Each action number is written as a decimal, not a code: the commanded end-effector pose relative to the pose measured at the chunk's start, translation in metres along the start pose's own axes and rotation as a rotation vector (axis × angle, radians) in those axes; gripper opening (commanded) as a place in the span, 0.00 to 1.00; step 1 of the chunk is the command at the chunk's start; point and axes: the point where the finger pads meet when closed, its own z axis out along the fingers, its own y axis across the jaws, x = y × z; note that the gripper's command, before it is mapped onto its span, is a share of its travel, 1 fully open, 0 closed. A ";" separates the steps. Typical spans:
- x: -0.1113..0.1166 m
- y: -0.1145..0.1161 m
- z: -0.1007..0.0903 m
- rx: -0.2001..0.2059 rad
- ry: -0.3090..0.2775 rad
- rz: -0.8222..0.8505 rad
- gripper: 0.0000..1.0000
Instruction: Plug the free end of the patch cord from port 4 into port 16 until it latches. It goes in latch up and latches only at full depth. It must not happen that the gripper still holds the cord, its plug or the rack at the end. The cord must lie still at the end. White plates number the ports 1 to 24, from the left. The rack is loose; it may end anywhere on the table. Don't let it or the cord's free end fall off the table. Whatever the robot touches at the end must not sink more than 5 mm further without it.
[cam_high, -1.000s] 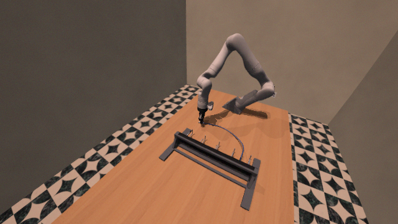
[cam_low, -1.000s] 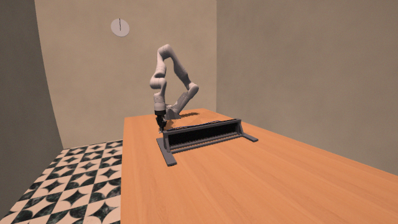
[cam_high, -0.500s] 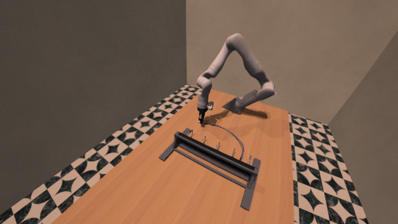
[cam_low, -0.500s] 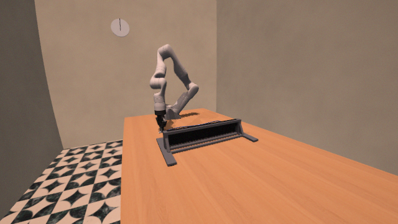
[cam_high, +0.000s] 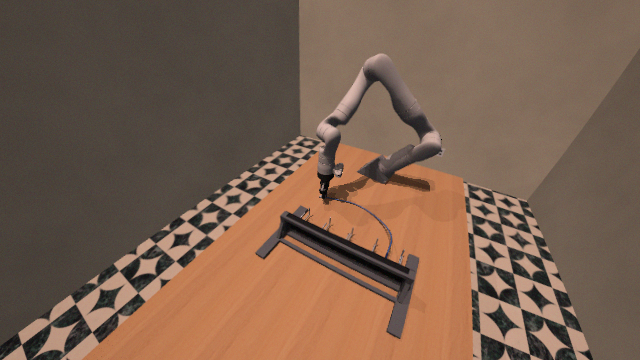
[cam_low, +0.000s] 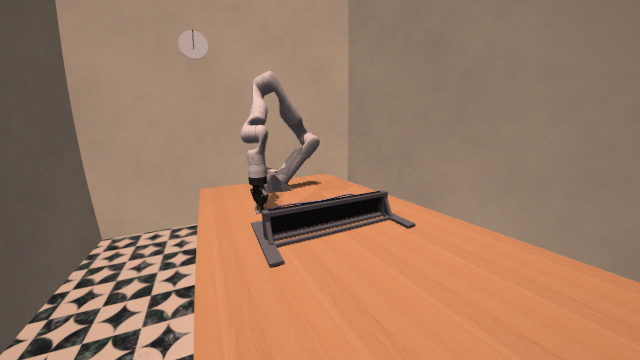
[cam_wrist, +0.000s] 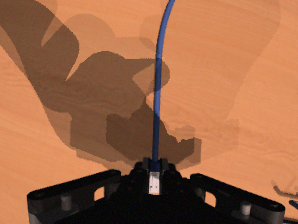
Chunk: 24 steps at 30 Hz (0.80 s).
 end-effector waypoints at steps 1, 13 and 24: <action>-0.002 -0.003 0.003 0.008 -0.006 -0.015 0.00; -0.003 -0.003 -0.001 0.007 -0.008 -0.014 0.00; -0.004 -0.002 -0.011 0.006 -0.010 -0.013 0.00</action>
